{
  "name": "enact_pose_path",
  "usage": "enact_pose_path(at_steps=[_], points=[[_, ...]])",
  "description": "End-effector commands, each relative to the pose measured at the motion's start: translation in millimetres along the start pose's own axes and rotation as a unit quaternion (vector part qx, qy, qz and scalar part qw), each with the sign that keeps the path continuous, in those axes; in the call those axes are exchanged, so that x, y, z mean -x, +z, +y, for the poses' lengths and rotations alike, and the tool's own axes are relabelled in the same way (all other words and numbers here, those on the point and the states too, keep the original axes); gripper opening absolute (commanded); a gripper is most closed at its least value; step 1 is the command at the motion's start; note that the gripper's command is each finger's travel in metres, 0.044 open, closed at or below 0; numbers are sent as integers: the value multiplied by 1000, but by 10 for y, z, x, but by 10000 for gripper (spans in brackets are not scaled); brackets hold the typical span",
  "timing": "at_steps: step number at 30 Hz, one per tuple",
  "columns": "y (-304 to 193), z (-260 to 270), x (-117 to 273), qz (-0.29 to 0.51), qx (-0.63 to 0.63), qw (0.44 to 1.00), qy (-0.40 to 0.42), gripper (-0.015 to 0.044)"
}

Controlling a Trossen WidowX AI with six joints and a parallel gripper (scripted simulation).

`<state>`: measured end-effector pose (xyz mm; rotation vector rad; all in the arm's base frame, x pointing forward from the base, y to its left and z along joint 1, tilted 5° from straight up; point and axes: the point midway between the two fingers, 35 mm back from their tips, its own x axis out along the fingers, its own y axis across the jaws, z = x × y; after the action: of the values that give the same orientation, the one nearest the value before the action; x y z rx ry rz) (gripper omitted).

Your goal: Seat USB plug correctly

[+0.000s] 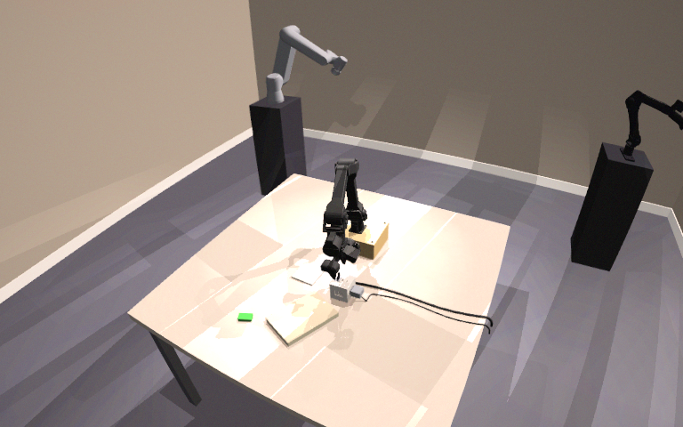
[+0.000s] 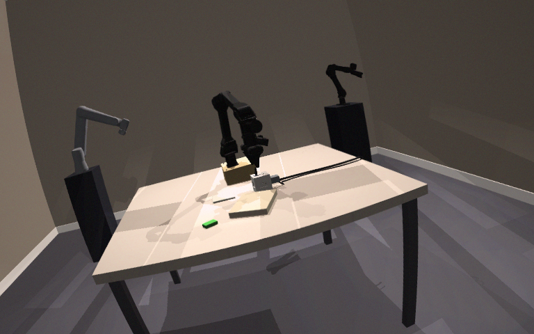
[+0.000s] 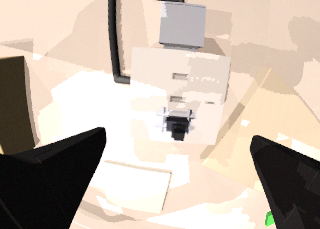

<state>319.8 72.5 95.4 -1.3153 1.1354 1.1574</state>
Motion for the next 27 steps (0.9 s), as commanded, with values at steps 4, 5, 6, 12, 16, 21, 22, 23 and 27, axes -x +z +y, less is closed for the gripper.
enact_pose_path(at_steps=[4,5,6,12,16,21,22,23,27], points=[[-11,9,-89,3,-1,1000,2,440],[-11,9,-98,3,-1,1000,2,440],[-11,9,-107,3,-1,1000,2,440],[-11,10,-128,3,-1,1000,2,440],[-1,5,-109,0,-1,1000,1,361],[-1,5,-109,0,-1,1000,1,230],[-1,5,-109,0,-1,1000,1,204],[-1,5,-109,0,-1,1000,1,178],[-1,5,-109,0,-1,1000,1,72]])
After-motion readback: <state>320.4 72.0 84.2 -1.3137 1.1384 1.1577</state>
